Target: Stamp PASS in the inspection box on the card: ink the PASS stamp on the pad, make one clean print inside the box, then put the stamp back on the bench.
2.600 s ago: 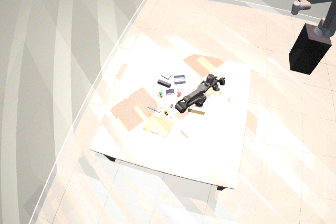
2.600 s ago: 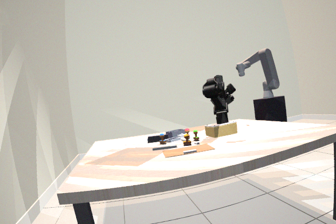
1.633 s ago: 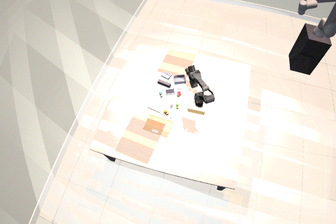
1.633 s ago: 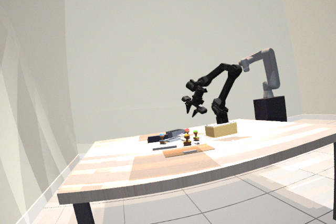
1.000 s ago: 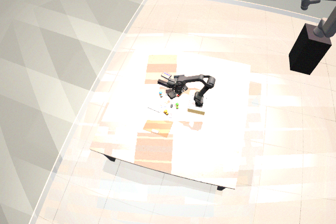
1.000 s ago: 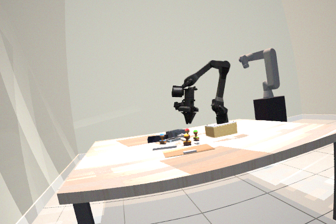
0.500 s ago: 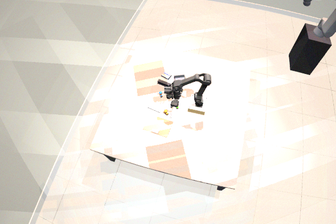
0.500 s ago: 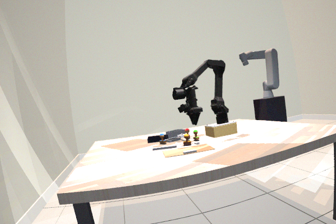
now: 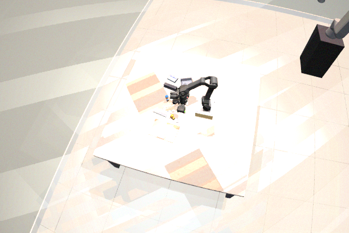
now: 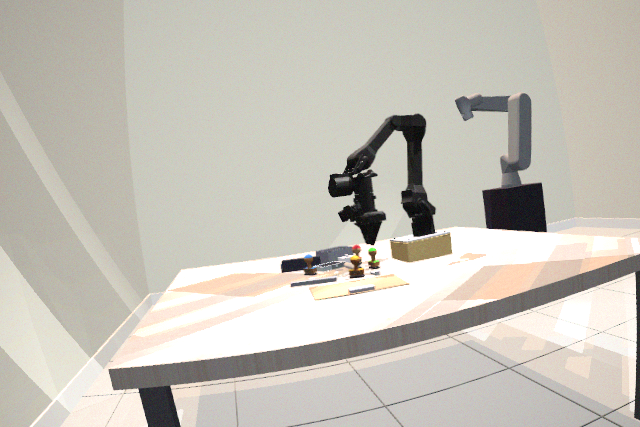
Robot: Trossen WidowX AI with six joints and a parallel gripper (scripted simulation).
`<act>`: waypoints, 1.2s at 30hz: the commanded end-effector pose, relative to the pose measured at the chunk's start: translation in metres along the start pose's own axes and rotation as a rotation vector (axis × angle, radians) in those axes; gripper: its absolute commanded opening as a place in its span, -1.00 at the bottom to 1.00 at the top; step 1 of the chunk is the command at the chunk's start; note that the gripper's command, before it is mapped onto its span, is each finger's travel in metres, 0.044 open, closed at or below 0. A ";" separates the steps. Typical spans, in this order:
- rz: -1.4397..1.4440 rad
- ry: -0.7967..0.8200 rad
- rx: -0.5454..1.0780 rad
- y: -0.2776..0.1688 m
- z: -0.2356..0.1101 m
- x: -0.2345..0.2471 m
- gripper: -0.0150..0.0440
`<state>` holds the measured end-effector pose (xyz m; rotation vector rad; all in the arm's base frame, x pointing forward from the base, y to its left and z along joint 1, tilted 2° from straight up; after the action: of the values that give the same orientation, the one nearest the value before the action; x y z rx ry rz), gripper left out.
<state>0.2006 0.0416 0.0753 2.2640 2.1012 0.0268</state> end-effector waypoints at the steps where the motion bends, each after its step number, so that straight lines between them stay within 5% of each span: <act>1: -0.006 -0.005 0.006 -0.001 0.008 -0.001 0.23; 36: 0.000 -0.003 0.004 -0.003 0.051 -0.001 0.19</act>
<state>0.1997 0.0396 0.0237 2.2640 2.1013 0.0172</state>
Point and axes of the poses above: the point midway between the two fingers, 35 mm back from their tips, its own z axis out along the fingers, its own x axis across the jaws, y = z × x, the point moved 3 cm from there along -z, back along the fingers, and after that the axes turned 4 degrees about z, right-handed, at the moved point
